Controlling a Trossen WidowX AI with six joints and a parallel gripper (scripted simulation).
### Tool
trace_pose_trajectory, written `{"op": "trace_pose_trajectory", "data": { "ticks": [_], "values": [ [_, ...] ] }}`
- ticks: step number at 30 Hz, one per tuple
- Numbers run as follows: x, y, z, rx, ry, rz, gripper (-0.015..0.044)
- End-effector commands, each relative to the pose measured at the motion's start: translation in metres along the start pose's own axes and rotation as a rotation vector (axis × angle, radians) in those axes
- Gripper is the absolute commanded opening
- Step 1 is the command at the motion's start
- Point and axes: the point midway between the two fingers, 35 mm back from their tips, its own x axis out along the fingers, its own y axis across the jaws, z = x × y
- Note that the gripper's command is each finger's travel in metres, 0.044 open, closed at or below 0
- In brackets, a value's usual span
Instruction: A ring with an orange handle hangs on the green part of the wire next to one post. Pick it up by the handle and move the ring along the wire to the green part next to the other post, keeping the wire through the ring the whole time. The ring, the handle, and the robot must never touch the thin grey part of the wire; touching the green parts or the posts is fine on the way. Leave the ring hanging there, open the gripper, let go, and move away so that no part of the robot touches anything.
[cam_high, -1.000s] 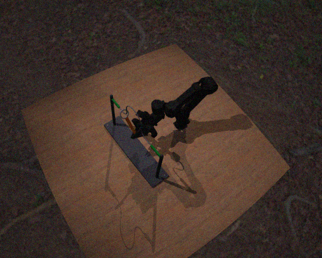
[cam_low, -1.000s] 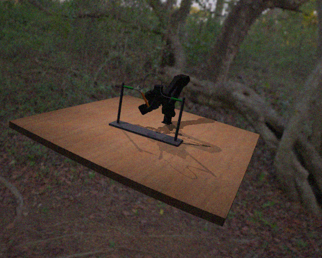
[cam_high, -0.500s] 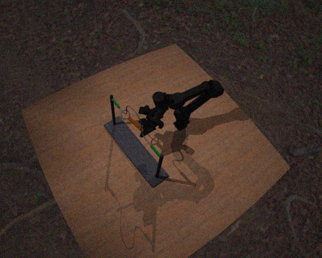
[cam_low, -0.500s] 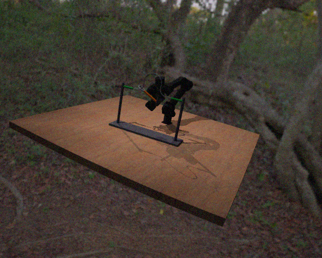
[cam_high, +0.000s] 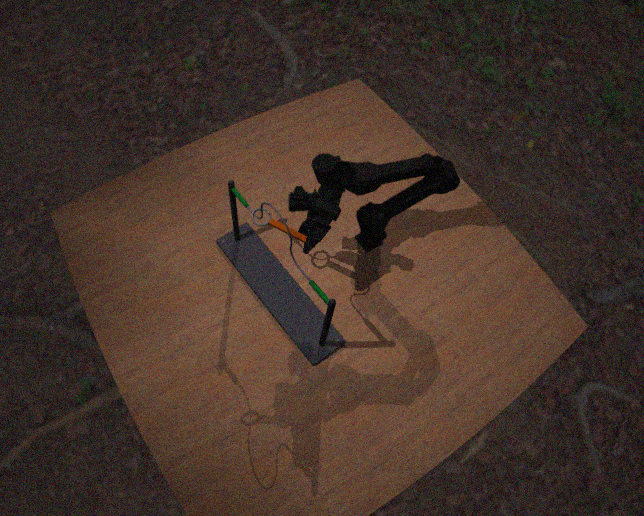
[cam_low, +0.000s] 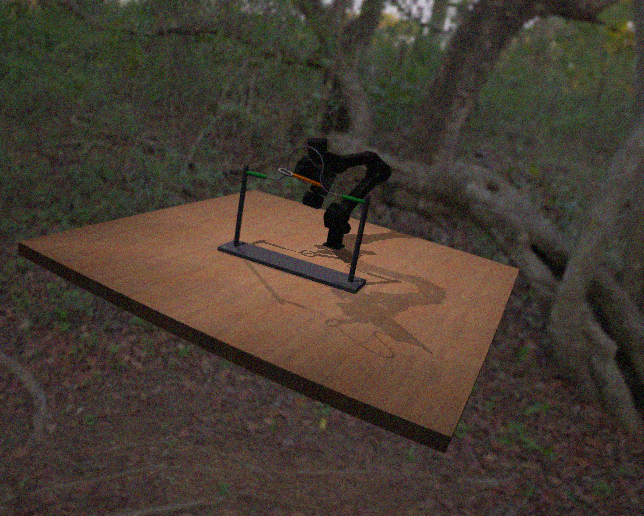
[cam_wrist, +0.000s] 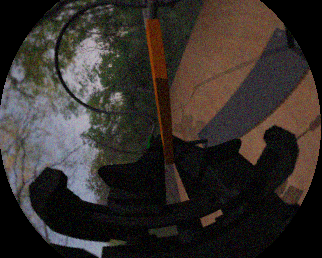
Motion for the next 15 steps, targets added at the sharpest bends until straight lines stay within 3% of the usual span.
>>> {"op": "trace_pose_trajectory", "data": {
  "ticks": [1, 15],
  "values": [
    [-0.002, 0.014, 0.0, 0.071, 0.014, 0.044, -0.015],
    [-0.007, 0.047, 0.006, 0.224, 0.019, 0.132, -0.015]
  ]
}}
